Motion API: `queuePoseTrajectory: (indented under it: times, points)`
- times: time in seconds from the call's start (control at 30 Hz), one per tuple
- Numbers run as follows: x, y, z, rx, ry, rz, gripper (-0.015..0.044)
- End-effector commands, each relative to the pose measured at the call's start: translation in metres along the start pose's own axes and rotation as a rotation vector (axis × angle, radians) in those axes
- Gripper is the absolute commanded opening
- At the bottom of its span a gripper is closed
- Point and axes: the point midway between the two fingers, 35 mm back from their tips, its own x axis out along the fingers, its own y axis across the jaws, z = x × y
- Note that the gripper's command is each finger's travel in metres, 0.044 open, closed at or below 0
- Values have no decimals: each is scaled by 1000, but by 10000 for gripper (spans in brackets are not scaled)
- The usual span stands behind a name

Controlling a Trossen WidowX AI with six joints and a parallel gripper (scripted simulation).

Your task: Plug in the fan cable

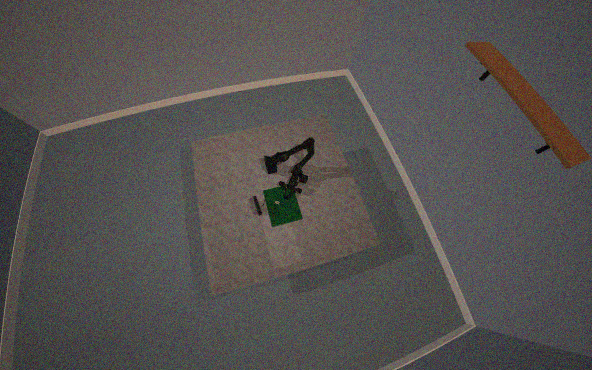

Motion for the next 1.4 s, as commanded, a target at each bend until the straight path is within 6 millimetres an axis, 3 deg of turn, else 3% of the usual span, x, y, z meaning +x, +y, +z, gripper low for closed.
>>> queuePoseTrajectory:
  times: [0.0, 0.03, 0.8, 1.37]
  points:
    - [0, 0, 0, 0, 0, 0, 184]
    - [0, 0, 0, 0, 0, 0, 205]
    - [0, 0, 0, 0, 0, 0, 205]
    - [-44, 6, 10, 5, 12, -12, 205]
